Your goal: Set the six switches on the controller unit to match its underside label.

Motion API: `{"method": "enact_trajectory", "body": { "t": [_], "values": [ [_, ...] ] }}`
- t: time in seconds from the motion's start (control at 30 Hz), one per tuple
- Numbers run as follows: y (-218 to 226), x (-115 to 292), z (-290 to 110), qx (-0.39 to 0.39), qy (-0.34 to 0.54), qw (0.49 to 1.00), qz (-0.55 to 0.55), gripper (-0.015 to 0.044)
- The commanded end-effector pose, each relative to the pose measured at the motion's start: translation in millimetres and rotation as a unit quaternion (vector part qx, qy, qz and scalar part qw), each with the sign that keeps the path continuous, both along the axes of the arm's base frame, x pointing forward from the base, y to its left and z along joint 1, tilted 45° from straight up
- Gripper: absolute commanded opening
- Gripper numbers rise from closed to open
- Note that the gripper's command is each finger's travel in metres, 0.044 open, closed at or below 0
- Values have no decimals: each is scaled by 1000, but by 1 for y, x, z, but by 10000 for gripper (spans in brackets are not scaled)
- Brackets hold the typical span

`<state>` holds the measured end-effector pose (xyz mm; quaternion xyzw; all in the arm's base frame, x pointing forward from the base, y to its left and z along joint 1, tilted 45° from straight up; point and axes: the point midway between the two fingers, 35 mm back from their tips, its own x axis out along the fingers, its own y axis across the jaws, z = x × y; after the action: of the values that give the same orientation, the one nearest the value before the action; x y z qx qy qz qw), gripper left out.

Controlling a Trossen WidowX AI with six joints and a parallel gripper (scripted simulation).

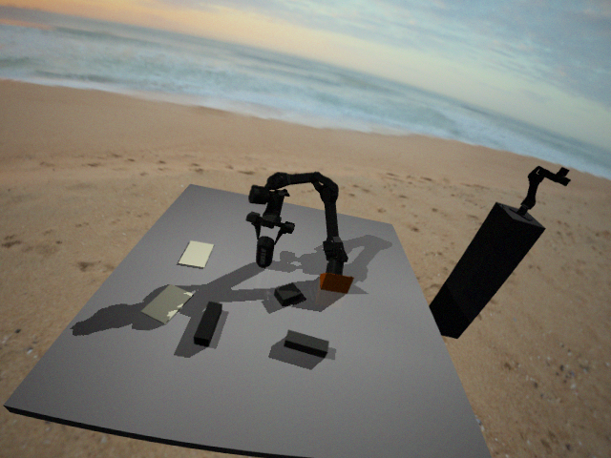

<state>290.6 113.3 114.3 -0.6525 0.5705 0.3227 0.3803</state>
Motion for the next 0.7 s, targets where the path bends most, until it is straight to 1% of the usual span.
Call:
{"method": "enact_trajectory", "body": {
  "t": [0.0, 0.67],
  "values": [
    [-7, 1, 4, -12, 0, 1000, -2, 337],
    [-18, 0, 14, -34, -1, 999, -4, 337]
  ]
}}
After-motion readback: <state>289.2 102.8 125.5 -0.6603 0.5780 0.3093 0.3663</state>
